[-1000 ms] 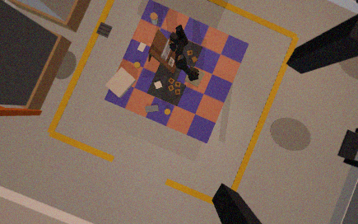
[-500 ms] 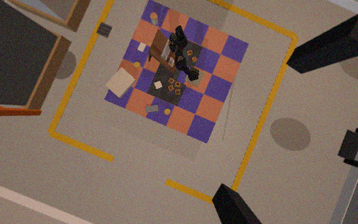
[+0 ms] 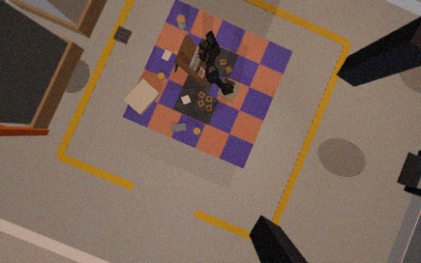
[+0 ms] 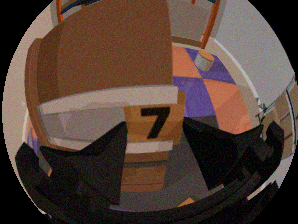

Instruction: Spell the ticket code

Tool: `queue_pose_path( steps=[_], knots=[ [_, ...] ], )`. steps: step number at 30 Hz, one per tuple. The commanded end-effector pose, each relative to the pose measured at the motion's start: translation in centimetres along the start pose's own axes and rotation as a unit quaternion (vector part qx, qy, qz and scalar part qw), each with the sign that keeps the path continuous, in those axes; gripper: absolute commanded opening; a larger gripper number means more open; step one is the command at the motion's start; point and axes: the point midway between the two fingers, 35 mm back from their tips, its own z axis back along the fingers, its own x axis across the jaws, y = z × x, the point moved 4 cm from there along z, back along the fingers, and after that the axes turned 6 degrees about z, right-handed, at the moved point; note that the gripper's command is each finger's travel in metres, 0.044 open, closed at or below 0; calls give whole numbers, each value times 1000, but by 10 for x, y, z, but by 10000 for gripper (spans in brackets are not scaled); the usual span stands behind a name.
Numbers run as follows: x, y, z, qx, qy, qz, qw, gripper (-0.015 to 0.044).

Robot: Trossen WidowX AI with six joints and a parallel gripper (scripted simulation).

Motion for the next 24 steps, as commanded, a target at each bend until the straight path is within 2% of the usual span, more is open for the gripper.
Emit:
queue_pose_path(
  steps=[1,24],
  knots=[
    [1,0,0,2,1,-2,1000,0],
    [15,-1,-1,2,1,-3,1000,0]
  ],
)
